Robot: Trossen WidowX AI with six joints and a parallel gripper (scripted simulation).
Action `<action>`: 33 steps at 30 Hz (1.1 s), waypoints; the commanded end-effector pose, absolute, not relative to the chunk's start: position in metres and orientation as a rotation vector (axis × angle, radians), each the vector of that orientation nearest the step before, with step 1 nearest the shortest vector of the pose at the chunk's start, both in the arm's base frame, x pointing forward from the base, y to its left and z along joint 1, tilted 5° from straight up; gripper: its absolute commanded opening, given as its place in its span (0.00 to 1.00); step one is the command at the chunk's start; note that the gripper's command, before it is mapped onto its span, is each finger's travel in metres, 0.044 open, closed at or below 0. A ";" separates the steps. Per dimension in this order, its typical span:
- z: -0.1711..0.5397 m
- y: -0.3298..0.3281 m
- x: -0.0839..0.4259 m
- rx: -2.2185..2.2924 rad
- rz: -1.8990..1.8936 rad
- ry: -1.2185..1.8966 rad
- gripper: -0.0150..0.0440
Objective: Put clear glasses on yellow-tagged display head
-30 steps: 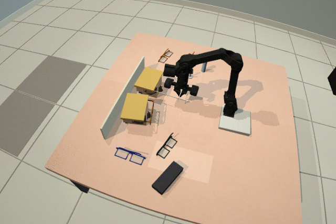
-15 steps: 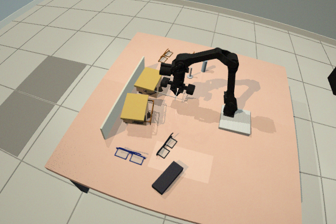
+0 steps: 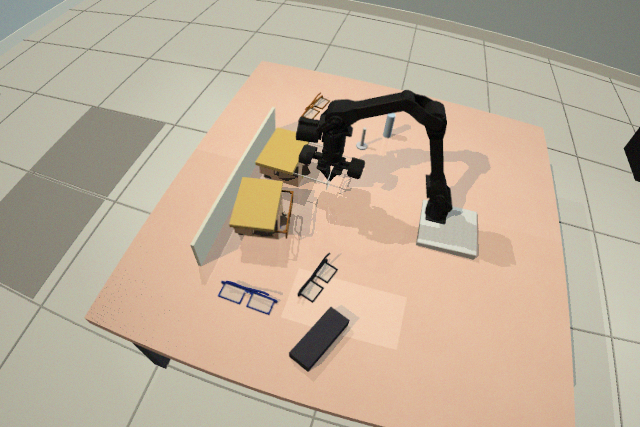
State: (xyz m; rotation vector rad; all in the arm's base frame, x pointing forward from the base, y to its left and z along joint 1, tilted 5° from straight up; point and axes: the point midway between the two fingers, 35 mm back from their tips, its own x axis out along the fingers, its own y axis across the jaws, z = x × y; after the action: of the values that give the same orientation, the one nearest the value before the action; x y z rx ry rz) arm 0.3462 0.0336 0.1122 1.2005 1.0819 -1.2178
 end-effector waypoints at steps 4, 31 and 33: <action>0.112 0.033 0.357 1.196 -1.220 1.084 0.25; 0.115 0.032 0.395 1.200 -1.216 1.085 0.25; 0.115 0.031 0.398 1.200 -1.216 1.085 0.25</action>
State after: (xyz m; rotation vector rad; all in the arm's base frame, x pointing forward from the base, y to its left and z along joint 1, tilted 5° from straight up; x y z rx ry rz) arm 0.3925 0.0323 0.1166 1.2022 1.0802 -1.2132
